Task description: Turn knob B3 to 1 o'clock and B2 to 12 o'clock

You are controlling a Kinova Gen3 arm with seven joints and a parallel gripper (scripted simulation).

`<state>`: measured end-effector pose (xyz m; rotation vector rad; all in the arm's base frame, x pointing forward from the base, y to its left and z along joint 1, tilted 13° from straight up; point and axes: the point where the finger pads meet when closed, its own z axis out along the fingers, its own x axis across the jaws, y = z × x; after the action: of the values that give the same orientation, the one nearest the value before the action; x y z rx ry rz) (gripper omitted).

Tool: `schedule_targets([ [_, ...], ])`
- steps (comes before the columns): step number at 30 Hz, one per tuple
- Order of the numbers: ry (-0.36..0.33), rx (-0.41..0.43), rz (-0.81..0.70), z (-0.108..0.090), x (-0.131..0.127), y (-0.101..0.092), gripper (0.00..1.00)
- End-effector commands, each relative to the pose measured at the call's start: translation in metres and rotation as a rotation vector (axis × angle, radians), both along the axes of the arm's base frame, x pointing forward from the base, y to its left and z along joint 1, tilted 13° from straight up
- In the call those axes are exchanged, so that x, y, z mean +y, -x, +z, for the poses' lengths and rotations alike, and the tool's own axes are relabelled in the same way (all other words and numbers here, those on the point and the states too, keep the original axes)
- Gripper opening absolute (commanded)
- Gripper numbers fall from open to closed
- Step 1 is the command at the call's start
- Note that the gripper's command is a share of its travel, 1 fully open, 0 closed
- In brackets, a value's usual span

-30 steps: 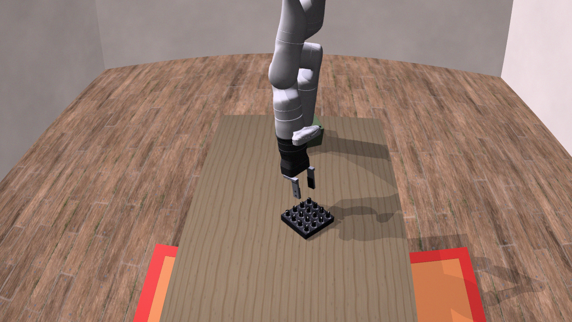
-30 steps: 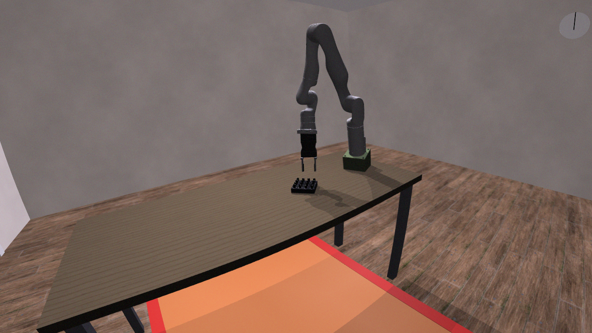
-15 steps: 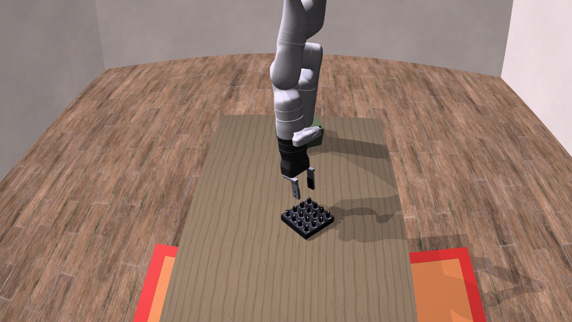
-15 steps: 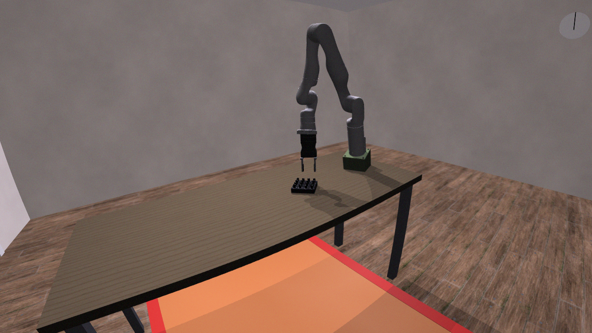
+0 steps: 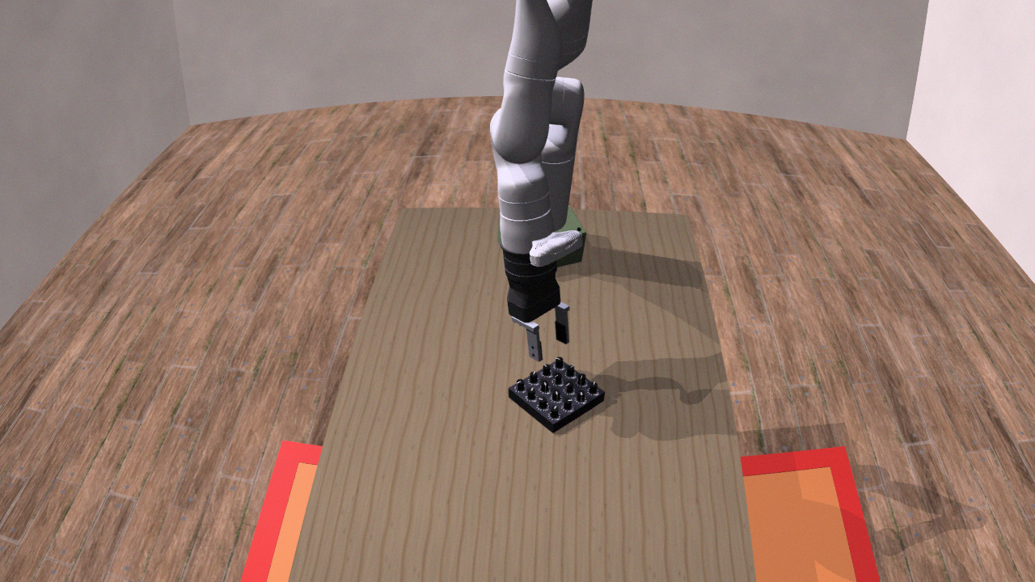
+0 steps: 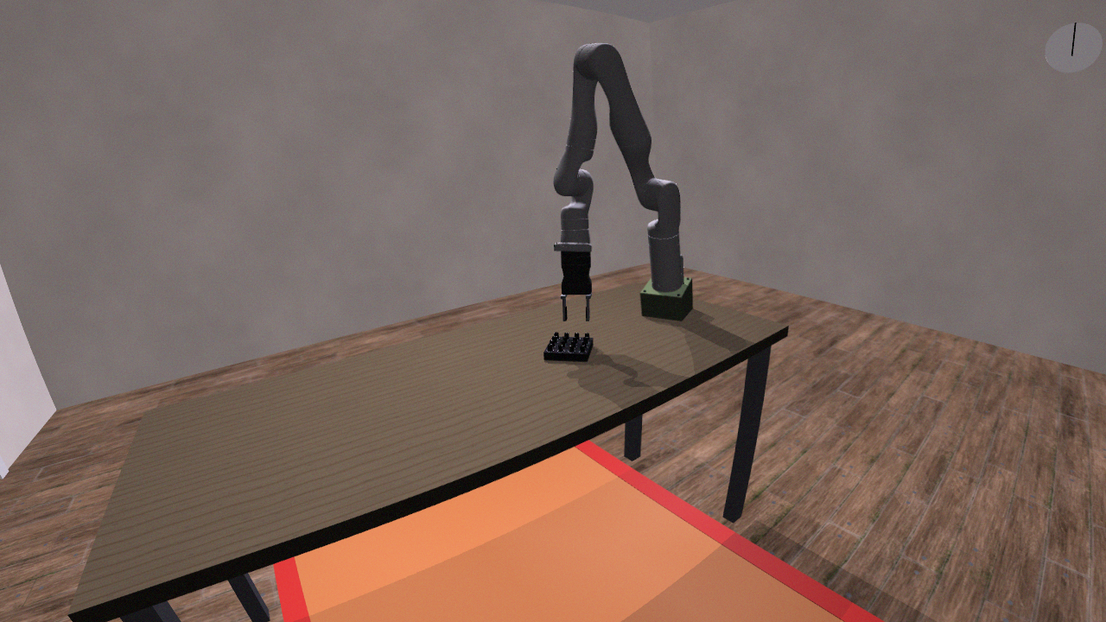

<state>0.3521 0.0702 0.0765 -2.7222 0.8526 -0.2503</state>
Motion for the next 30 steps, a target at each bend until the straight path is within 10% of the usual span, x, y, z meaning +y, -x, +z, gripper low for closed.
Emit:
schedule_targets([
  [1, 0.000, -0.001, 0.004, 0.0005, 0.0016, -0.0003, 1.00],
  [30, 0.010, 0.015, -0.014, -0.0015, 0.0016, -0.0007, 1.00],
])
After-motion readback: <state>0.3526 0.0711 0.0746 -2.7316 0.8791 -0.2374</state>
